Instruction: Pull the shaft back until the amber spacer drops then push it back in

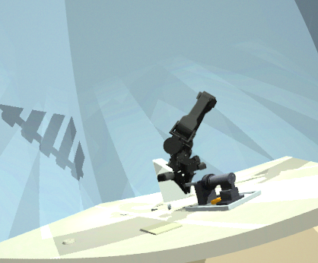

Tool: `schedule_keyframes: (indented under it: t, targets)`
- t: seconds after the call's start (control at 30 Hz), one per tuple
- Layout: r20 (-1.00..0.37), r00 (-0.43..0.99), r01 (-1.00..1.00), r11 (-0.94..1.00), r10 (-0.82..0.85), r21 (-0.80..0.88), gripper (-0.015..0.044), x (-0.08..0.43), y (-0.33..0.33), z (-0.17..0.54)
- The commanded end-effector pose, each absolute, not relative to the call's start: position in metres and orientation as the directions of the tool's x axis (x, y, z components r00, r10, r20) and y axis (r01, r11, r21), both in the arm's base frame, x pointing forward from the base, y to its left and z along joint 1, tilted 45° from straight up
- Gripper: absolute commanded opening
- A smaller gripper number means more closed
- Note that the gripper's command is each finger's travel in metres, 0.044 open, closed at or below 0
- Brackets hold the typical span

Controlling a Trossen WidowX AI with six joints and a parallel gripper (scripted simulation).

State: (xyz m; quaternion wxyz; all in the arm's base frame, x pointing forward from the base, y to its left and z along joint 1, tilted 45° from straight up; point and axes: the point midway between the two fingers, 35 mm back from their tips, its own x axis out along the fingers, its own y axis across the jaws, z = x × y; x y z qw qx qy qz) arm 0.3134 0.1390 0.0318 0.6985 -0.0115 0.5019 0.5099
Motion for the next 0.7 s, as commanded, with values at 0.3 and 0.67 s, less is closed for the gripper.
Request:
schedule_keyframes:
  t: [0.3,0.67]
  targets:
    - [-0.711,-0.018,-0.727,0.479,0.703,0.492,0.0000,0.3195,0.1419,0.0364]
    - [-0.711,-0.018,-0.727,0.479,0.703,0.492,0.0000,0.3219,0.1438,0.0383]
